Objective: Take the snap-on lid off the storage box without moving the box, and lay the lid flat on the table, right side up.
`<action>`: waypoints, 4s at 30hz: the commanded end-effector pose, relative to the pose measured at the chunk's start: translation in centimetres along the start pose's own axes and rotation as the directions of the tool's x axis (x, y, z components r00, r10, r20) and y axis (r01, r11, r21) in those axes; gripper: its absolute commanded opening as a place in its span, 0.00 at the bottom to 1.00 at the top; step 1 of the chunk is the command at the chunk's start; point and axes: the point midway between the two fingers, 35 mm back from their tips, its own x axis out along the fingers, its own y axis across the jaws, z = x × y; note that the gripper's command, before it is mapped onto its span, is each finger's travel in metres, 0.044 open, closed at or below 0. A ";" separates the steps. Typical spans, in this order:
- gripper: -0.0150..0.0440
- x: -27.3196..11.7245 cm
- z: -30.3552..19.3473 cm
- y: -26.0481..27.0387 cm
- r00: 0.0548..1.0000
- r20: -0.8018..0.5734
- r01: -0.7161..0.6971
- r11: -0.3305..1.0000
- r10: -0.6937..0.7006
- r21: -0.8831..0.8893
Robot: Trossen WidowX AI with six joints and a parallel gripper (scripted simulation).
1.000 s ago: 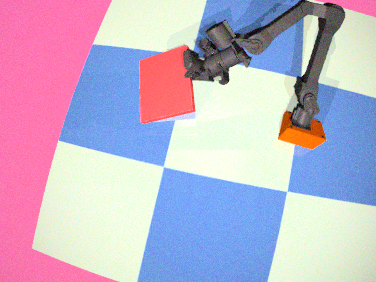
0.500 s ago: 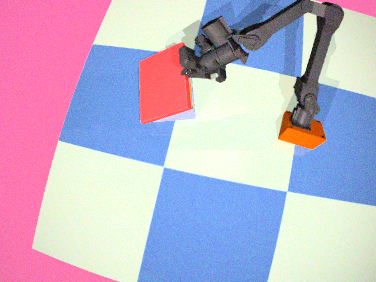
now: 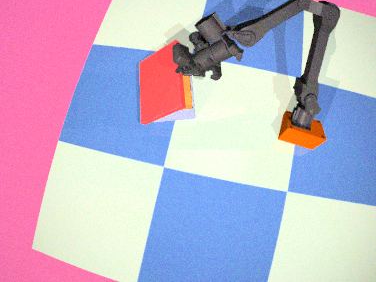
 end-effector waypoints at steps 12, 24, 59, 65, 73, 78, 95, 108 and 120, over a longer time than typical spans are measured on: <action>0.25 -0.6 -0.1 2.1 1.000 -0.002 -0.003 1.000 0.003 0.002; 0.25 -1.6 -0.1 3.3 1.000 -0.003 -0.003 1.000 0.003 0.002; 0.25 -3.7 -1.5 5.4 1.000 -0.005 -0.002 1.000 0.002 0.003; 0.25 -3.8 -2.7 5.3 1.000 -0.005 -0.002 1.000 0.002 0.003; 0.25 -3.9 -4.3 5.2 1.000 -0.006 -0.002 1.000 0.002 0.004; 0.25 -4.0 -5.3 5.1 1.000 -0.006 -0.002 1.000 0.002 0.004; 0.25 -4.3 -8.7 4.9 1.000 -0.007 -0.003 1.000 0.003 0.005; 0.25 -4.5 -11.3 4.8 1.000 -0.008 -0.003 1.000 0.003 0.006; 0.25 -4.8 -13.7 4.6 1.000 -0.009 -0.003 1.000 0.003 0.006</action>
